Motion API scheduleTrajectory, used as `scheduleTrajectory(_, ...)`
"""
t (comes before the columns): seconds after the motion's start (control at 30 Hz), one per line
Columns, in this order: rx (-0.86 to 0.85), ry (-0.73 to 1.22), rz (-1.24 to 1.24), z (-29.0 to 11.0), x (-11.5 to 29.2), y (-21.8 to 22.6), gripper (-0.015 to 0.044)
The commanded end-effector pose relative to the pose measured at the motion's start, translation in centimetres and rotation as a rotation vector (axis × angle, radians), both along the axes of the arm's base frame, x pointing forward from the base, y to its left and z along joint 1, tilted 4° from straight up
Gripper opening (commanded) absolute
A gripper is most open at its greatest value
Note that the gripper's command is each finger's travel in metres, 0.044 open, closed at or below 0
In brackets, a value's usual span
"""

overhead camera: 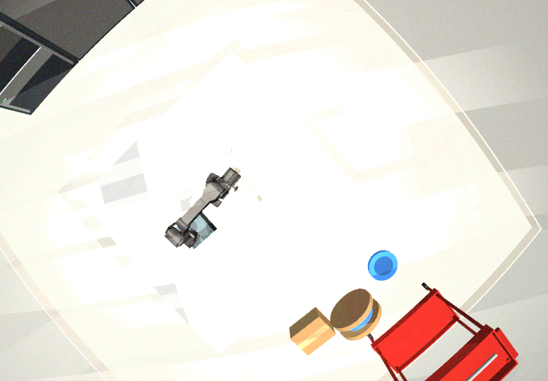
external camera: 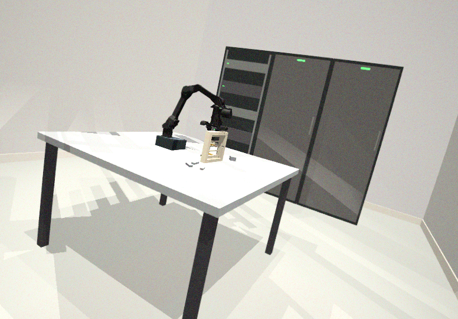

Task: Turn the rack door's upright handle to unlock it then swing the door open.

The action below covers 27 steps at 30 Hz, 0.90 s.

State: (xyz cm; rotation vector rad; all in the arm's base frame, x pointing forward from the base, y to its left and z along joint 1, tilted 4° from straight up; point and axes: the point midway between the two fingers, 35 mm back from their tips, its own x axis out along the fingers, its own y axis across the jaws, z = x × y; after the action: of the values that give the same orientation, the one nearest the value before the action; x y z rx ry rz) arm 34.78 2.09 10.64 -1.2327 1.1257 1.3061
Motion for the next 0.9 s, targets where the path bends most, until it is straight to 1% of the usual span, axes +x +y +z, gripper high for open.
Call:
scheduleTrajectory(0.0, -0.002, -0.008, 0.089, -0.03, 0.07, -0.02, 0.0027)
scheduleTrajectory(0.37, -0.002, -0.008, 0.089, -0.03, 0.07, -0.02, 0.0027)
scheduleTrajectory(0.7, -0.002, -0.008, 0.089, -0.03, 0.07, -0.02, 0.0289)
scheduleTrajectory(0.73, -0.002, -0.008, 0.089, -0.03, 0.07, -0.02, 0.0298)
scheduleTrajectory(0.8, -0.003, -0.006, 0.056, -0.03, 0.07, -0.02, 0.0298)
scheduleTrajectory(0.87, -0.003, -0.001, -0.034, -0.03, 0.07, -0.02, 0.0298)
